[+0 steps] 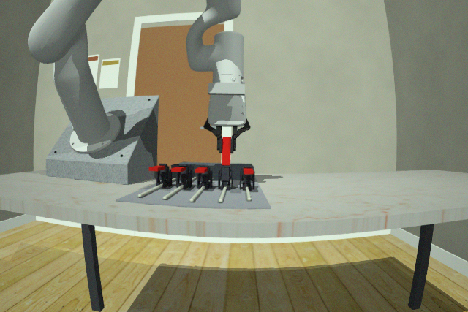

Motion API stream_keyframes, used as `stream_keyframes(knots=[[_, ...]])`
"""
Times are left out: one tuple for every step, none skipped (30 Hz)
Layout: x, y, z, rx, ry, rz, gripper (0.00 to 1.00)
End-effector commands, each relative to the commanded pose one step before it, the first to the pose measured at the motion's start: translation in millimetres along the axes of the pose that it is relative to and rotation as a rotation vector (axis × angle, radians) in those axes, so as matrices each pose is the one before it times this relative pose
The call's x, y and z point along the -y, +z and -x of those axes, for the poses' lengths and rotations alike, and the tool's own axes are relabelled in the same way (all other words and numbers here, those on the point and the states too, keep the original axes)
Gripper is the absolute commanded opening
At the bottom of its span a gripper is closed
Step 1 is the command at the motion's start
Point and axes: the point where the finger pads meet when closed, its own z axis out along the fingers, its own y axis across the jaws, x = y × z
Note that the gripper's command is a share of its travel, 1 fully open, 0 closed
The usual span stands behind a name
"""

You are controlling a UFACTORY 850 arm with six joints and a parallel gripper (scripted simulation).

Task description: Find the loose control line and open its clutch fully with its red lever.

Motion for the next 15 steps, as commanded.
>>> stream_keyframes(knots=[[0.17, 2.27, 5.10, 0.00018, 0.00004, -0.00042, 0.00], [0.00, 0.06, 0.11, 0.00000, 0.00000, 0.00000, 0.00], [0.00, 0.07, 0.10, 0.00000, 0.00000, 0.00000, 0.00], [0.00, 0.00, 0.00, 0.00000, 0.00000, 0.00000, 0.00], [0.00, 0.00, 0.00, 0.00000, 0.00000, 0.00000, 0.00], [0.00, 0.39, 0.56, 0.00000, 0.00000, 0.00000, 0.00], [0.00, 0.81, 1.16, 0.00000, 0.00000, 0.00000, 0.00], [0.00, 1.13, 1.63, 0.00000, 0.00000, 0.00000, 0.00], [0.00, 1.25, 1.80, 0.00000, 0.00000, 0.00000, 0.00], [0.00, 1.13, 1.62, 0.00000, 0.00000, 0.00000, 0.00], [0.00, 0.80, 1.16, 0.00000, 0.00000, 0.00000, 0.00], [0.00, 0.39, 0.56, 0.00000, 0.00000, 0.00000, 0.00], [0.00, 0.07, 0.10, 0.00000, 0.00000, 0.00000, 0.00], [0.00, 0.08, 0.09, 0.00000, 0.00000, 0.00000, 0.00], [0.00, 0.46, 0.51, 0.00000, 0.00000, 0.00000, 0.00]])
